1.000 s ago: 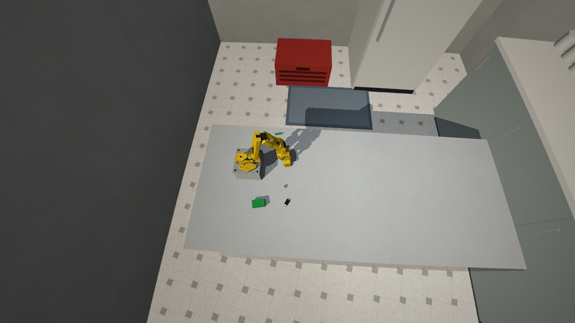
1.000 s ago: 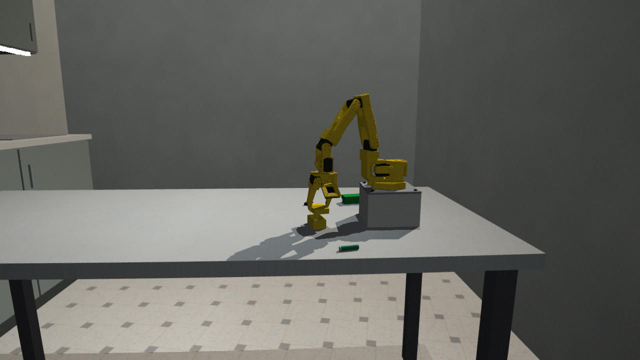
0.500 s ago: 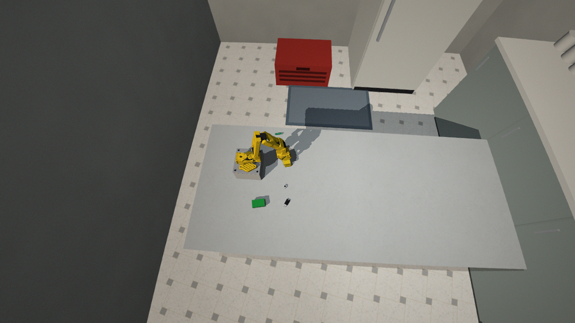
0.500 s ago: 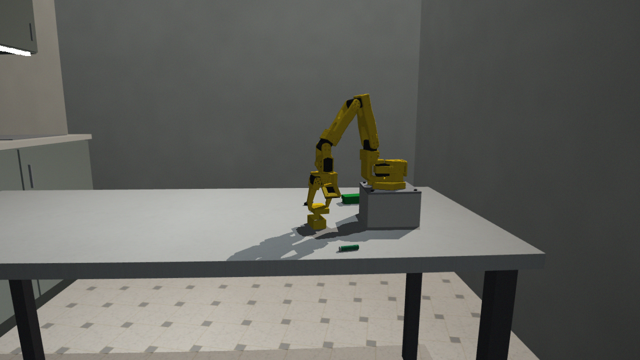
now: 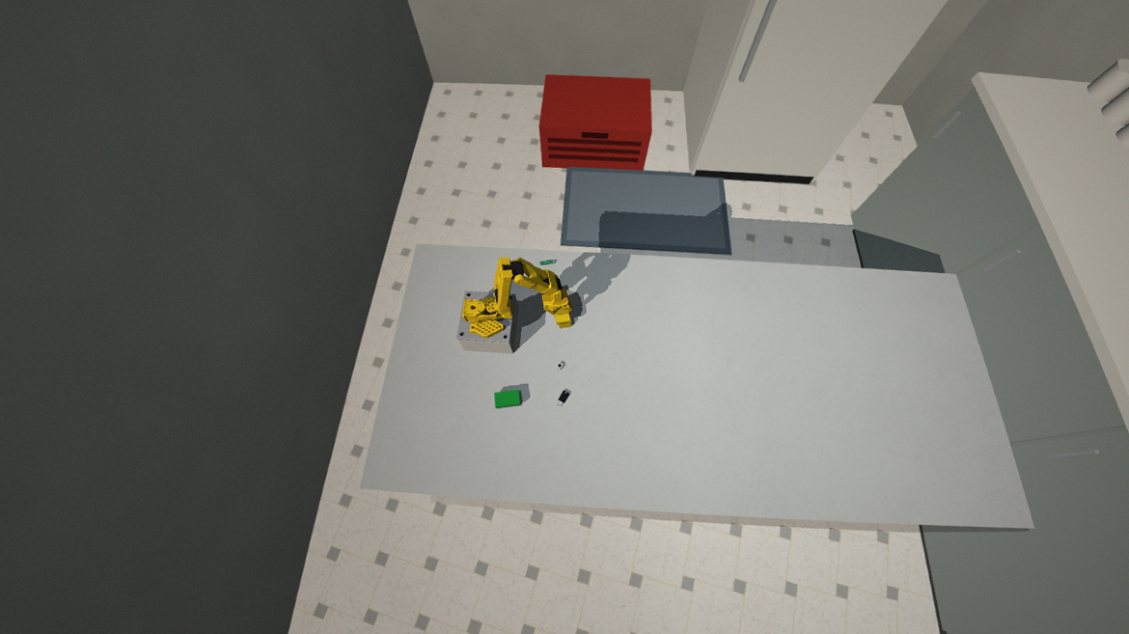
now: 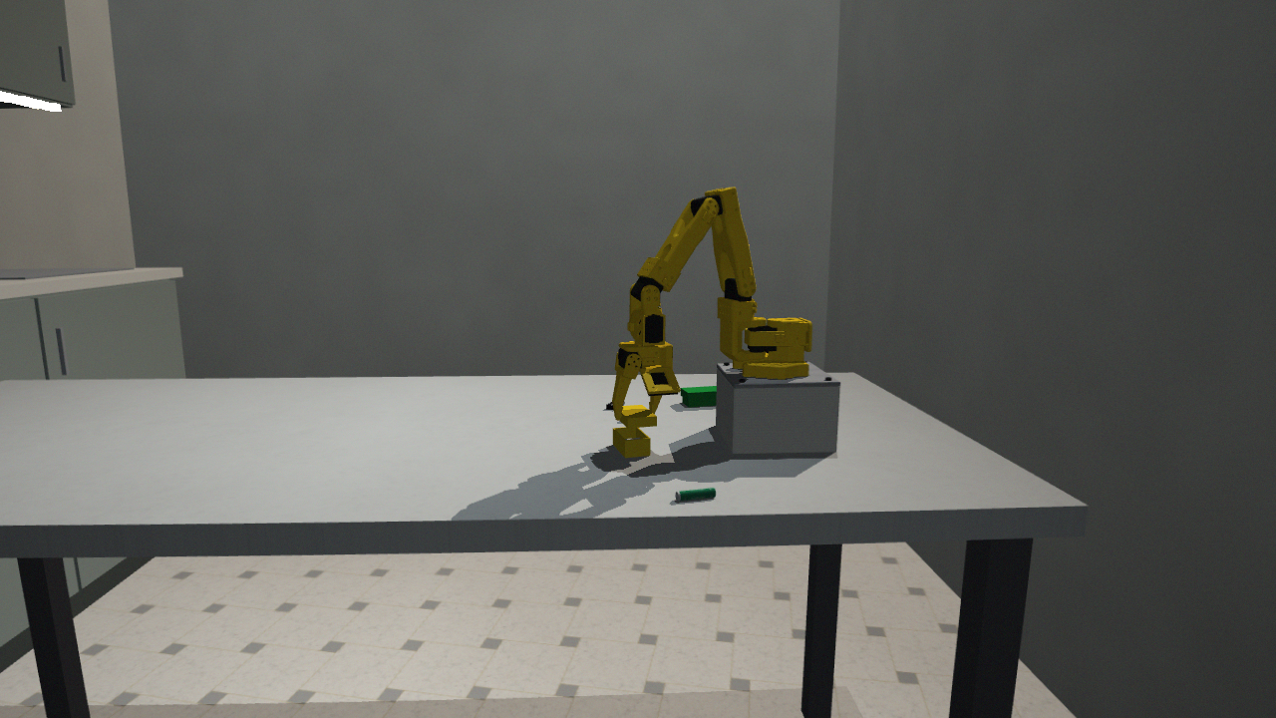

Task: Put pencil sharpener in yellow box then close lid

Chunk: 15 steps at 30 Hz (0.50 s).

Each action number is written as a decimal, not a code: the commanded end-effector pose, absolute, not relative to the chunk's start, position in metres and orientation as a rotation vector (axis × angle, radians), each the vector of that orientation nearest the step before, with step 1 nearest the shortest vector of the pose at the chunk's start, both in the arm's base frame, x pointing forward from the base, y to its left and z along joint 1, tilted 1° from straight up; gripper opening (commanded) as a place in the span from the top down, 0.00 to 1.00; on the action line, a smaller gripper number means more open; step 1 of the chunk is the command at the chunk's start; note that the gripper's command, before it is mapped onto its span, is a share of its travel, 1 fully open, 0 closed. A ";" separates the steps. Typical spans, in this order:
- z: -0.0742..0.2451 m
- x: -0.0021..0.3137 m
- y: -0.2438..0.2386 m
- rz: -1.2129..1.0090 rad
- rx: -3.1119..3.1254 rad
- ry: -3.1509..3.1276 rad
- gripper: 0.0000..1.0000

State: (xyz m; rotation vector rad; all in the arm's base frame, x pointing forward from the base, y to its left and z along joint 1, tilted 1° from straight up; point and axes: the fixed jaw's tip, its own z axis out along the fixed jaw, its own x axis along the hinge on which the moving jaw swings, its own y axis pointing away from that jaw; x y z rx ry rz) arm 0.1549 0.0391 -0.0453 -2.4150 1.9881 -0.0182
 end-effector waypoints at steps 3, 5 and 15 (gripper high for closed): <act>-0.047 0.152 0.040 0.004 -2.425 2.002 0.78; -0.047 0.152 0.040 0.005 -2.426 2.003 0.78; -0.047 0.152 0.040 0.008 -2.428 2.005 0.78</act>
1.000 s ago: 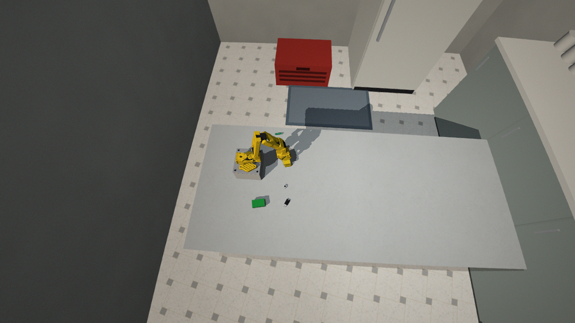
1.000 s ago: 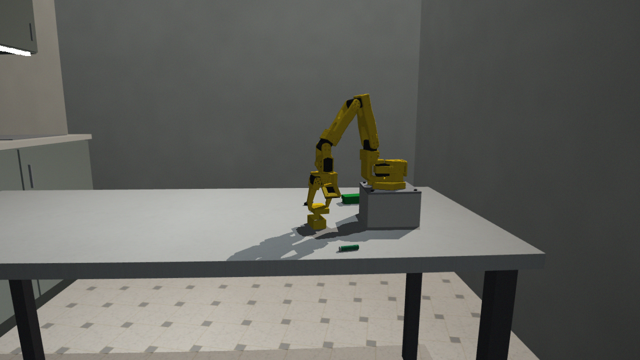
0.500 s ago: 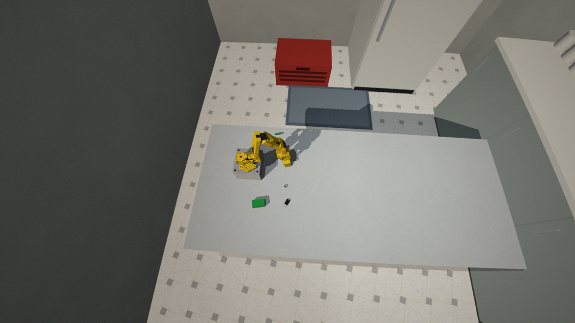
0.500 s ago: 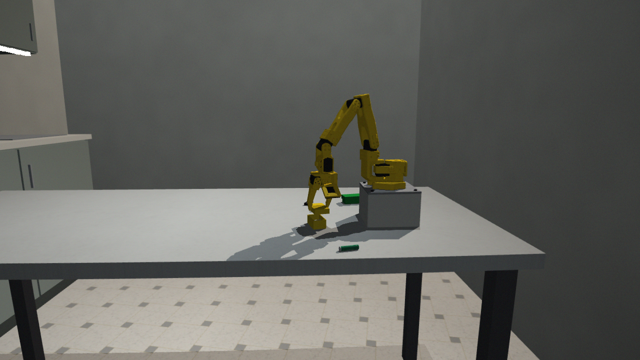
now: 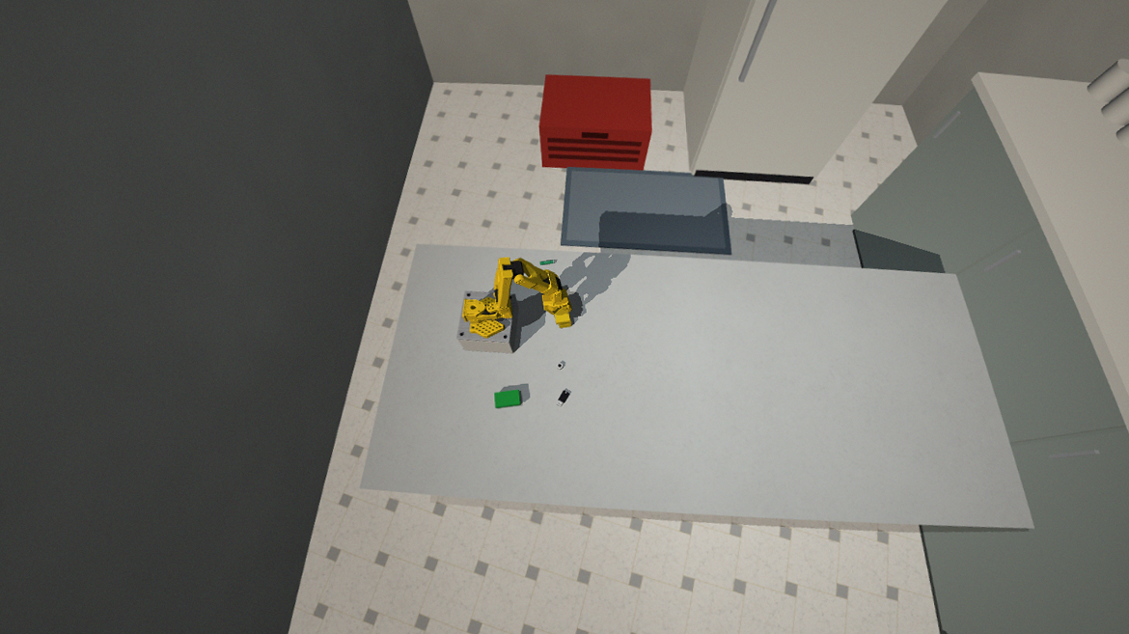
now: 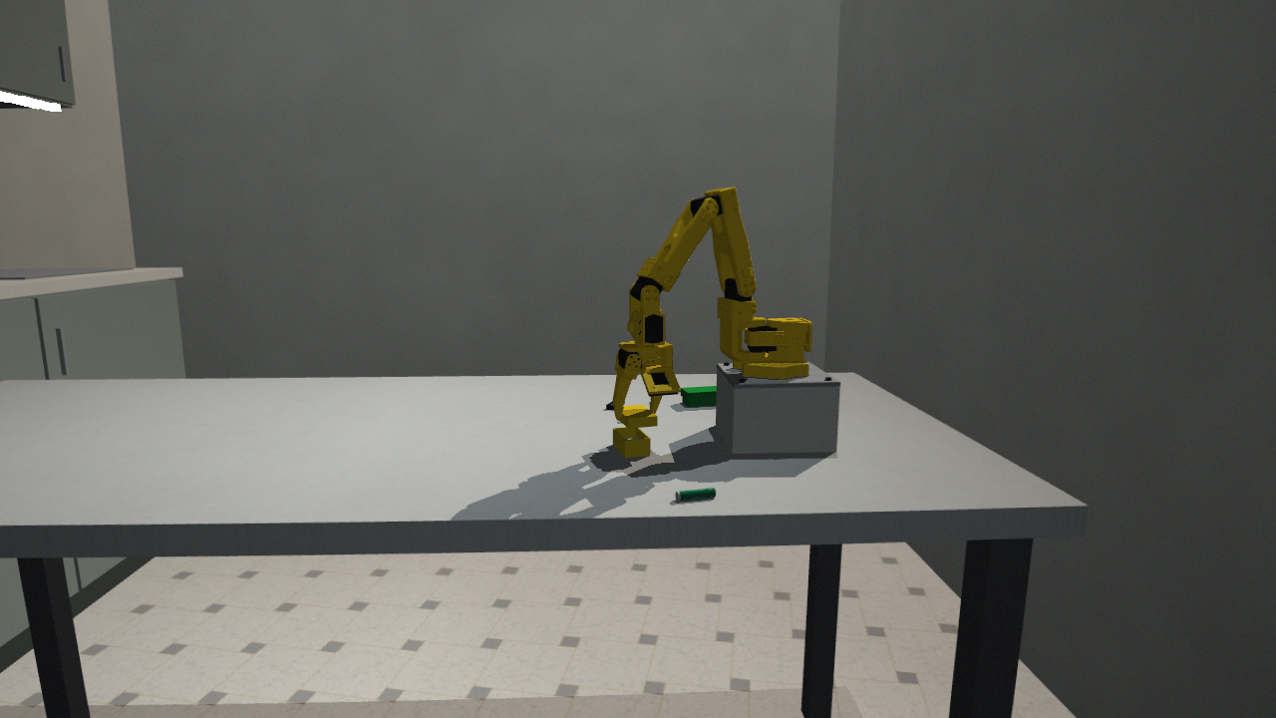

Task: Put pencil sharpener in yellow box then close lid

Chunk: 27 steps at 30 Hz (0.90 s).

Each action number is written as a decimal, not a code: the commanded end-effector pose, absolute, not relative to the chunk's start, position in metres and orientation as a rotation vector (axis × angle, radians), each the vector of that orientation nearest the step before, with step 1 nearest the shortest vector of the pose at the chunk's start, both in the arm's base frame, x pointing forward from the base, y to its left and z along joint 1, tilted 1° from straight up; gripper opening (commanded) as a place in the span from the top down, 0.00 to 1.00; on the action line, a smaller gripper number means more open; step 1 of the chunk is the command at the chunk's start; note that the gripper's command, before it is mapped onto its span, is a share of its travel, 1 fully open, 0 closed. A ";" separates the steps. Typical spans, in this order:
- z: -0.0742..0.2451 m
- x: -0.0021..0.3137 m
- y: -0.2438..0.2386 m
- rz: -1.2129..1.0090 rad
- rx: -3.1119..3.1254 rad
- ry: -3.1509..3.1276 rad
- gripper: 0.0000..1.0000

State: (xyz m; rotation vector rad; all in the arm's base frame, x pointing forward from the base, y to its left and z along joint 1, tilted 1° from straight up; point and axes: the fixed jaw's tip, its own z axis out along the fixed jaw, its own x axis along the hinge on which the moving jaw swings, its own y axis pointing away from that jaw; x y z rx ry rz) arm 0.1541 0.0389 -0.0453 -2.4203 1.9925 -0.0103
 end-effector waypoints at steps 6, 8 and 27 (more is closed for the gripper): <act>-0.047 0.152 0.040 0.009 -2.429 2.005 0.78; -0.047 0.152 0.040 0.009 -2.429 2.005 0.78; -0.047 0.154 0.040 0.009 -2.429 2.005 0.78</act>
